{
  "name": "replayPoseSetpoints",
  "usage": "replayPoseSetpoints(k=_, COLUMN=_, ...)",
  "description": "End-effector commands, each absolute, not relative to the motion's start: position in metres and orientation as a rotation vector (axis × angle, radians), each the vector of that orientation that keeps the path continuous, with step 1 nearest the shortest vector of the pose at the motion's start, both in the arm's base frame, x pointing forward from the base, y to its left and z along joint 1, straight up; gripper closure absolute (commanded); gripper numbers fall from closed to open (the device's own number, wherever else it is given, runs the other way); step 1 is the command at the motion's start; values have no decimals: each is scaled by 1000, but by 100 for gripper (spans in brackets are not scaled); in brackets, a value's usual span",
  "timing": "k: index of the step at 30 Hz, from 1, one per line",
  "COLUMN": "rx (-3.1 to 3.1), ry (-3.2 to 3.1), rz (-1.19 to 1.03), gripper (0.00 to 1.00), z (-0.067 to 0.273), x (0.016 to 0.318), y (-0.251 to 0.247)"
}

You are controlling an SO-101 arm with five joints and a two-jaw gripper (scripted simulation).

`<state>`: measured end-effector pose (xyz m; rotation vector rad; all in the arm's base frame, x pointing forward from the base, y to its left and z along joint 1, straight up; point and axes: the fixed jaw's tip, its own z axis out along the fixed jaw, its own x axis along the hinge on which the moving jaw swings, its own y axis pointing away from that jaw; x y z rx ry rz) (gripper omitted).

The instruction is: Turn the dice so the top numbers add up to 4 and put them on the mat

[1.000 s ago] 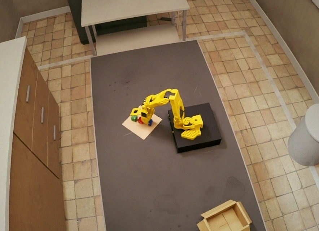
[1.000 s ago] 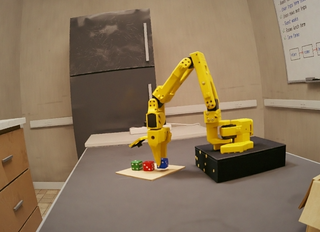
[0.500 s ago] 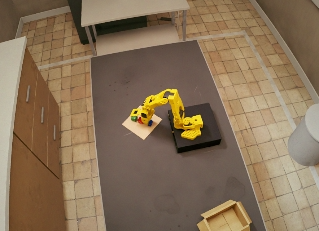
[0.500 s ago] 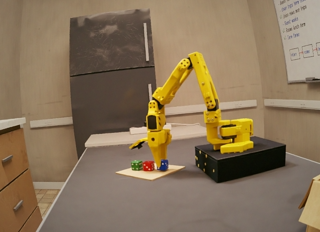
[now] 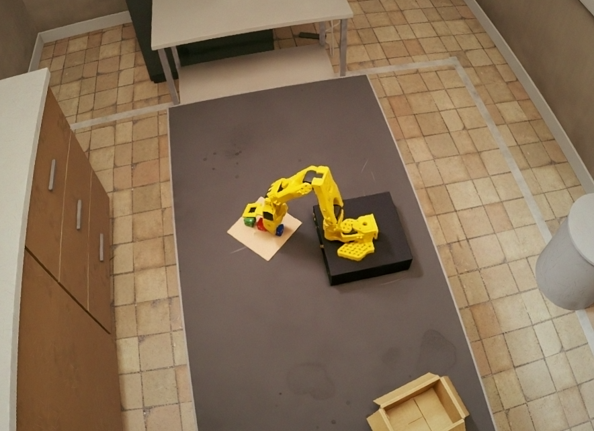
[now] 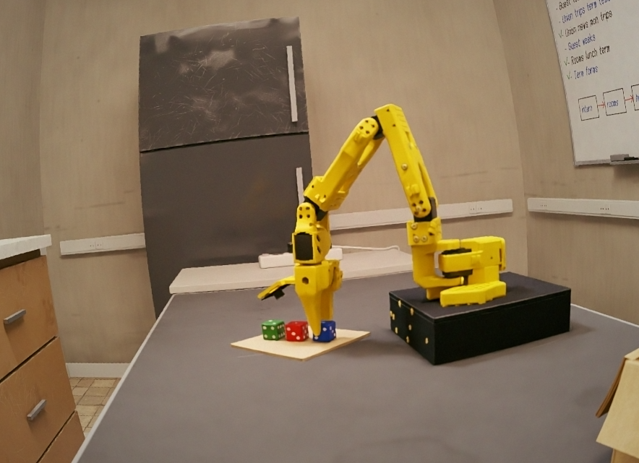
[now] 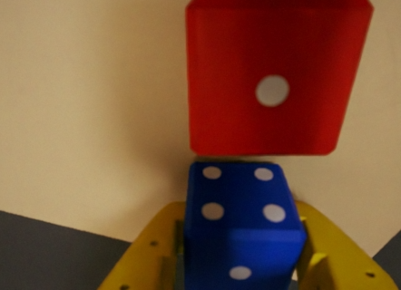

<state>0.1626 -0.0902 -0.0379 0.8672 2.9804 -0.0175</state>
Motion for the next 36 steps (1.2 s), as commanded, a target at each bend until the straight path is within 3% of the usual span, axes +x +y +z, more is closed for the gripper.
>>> replayPoseSetpoints(k=1, rx=867, ry=3004, rz=-7, gripper=100, z=-42, x=158, y=-88)
replayPoseSetpoints(k=12, rx=867, ry=3004, rz=-6, gripper=100, z=-43, x=158, y=-88)
replayPoseSetpoints(k=22, rx=867, ry=3004, rz=-6, gripper=87, z=-43, x=158, y=-88)
replayPoseSetpoints(k=36, rx=867, ry=3004, rz=-6, gripper=83, z=-43, x=158, y=-88)
